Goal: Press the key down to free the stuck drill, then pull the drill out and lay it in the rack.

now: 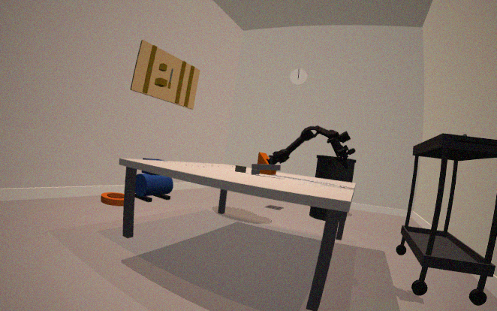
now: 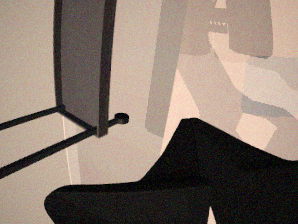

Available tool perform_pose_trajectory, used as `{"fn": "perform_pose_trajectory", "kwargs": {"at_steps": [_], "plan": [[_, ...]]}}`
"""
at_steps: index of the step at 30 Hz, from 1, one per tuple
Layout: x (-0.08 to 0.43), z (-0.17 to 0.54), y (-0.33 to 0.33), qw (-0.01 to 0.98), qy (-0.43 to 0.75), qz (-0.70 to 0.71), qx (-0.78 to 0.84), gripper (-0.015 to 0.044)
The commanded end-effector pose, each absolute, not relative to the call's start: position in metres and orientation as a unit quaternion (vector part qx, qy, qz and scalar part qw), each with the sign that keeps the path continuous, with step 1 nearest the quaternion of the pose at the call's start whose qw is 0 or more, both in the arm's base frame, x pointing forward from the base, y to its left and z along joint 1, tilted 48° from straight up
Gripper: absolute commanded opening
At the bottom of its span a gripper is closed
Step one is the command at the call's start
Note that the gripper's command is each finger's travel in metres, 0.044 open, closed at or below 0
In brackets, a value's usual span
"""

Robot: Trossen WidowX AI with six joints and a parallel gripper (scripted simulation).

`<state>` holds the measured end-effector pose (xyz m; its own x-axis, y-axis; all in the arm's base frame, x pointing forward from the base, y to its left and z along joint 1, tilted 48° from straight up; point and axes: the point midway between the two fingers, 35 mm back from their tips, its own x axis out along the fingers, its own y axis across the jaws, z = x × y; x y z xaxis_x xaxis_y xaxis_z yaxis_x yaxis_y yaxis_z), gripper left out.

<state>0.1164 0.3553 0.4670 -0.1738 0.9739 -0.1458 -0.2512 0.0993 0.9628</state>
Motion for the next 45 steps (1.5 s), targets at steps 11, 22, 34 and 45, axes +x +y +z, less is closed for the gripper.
{"fn": "perform_pose_trajectory", "kwargs": {"at_steps": [11,22,34,45], "plan": [[0.266,0.299,0.276,0.699,0.526,0.437,0.209,0.0],[0.302,0.195,0.158,0.705,0.582,0.388,0.115,0.0],[0.259,0.13,0.042,0.644,0.619,0.435,0.112,0.0],[0.258,0.13,0.035,0.645,0.616,0.437,0.117,0.0]]}}
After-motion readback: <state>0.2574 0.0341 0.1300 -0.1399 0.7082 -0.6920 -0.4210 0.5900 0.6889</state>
